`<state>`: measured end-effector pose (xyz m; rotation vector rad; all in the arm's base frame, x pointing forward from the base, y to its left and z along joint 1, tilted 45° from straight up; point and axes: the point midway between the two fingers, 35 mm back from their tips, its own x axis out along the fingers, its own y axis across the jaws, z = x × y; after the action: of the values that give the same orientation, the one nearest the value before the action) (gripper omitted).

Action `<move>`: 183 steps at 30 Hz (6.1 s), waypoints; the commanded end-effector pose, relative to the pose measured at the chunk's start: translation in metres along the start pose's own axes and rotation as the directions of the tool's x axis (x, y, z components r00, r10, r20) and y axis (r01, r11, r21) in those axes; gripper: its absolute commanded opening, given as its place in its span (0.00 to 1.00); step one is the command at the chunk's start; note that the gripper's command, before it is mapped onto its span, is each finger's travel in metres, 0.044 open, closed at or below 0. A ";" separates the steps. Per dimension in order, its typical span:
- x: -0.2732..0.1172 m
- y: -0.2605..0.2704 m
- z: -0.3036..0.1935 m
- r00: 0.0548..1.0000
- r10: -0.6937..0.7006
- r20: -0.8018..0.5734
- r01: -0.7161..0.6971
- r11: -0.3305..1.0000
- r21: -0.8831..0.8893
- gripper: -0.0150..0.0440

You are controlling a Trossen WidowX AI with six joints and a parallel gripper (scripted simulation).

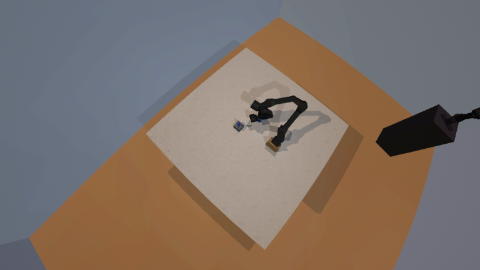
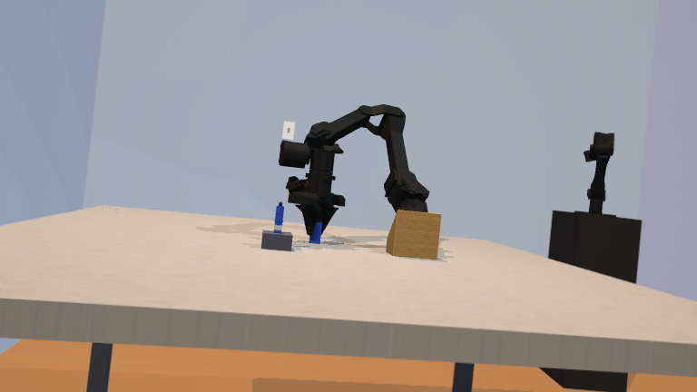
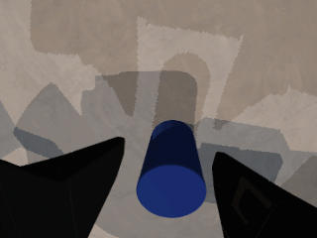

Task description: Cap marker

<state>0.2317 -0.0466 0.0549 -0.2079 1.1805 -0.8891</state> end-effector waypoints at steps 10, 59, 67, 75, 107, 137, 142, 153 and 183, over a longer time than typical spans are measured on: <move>0.006 -0.002 0.000 1.000 -0.005 0.002 0.005 1.000 -0.005 0.44; -0.067 0.032 0.008 1.000 0.000 0.000 0.000 0.998 -0.062 0.25; -0.076 0.054 0.012 1.000 0.004 -0.001 -0.004 0.999 -0.054 0.25; -0.084 0.076 0.013 1.000 0.007 -0.002 -0.007 0.999 -0.046 0.25; -0.108 0.169 -0.003 1.000 0.008 -0.002 -0.008 1.000 -0.010 0.25; -0.087 0.188 -0.011 1.000 0.006 -0.001 -0.006 1.000 -0.001 0.25; -0.079 0.188 -0.010 1.000 0.006 -0.001 -0.006 1.000 -0.001 0.25; -0.061 0.188 -0.011 1.000 0.006 0.000 -0.006 1.000 -0.001 0.25; -0.053 0.187 -0.011 1.000 0.005 -0.003 -0.005 1.000 0.002 0.92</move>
<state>0.3090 0.1159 -0.0192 -0.2012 1.1827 -0.8867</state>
